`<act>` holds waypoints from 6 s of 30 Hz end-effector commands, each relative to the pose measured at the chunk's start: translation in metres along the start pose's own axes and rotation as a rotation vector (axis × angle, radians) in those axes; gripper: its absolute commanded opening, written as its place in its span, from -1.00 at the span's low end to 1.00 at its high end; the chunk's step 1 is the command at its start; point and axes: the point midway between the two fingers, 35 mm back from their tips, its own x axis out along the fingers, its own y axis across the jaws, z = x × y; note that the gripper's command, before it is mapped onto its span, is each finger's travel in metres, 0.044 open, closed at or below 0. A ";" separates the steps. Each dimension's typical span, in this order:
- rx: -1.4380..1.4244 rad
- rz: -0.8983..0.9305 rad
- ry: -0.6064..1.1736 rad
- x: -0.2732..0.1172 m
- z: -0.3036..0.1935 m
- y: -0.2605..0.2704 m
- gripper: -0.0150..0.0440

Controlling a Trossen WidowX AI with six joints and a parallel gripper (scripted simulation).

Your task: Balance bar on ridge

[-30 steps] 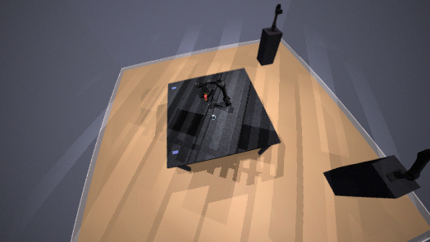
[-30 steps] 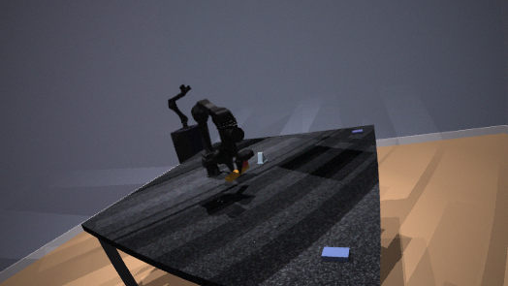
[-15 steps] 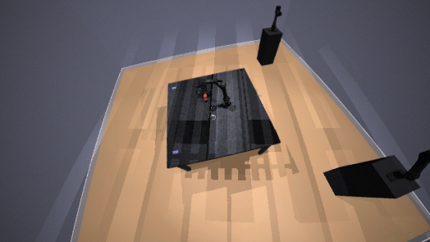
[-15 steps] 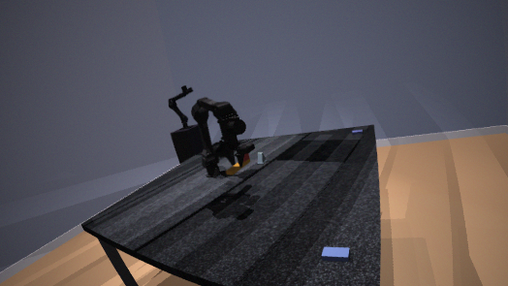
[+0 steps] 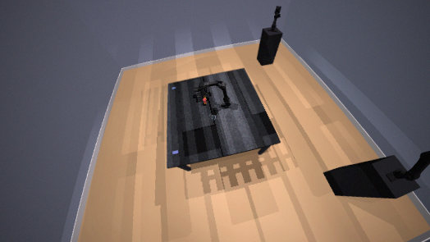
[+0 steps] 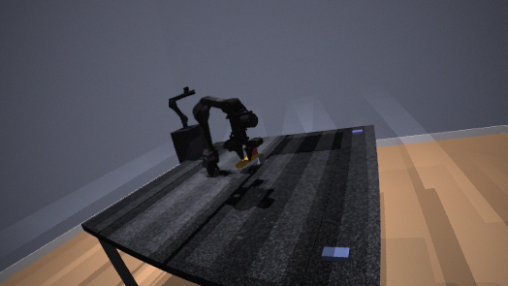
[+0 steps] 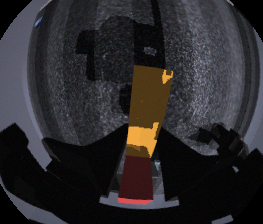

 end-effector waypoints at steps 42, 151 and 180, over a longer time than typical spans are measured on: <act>0.057 -0.002 0.017 -0.004 -0.169 -0.050 -0.49; 0.074 -0.005 0.020 0.043 -0.209 -0.085 -0.49; 0.074 -0.005 0.020 0.045 -0.210 -0.085 -0.49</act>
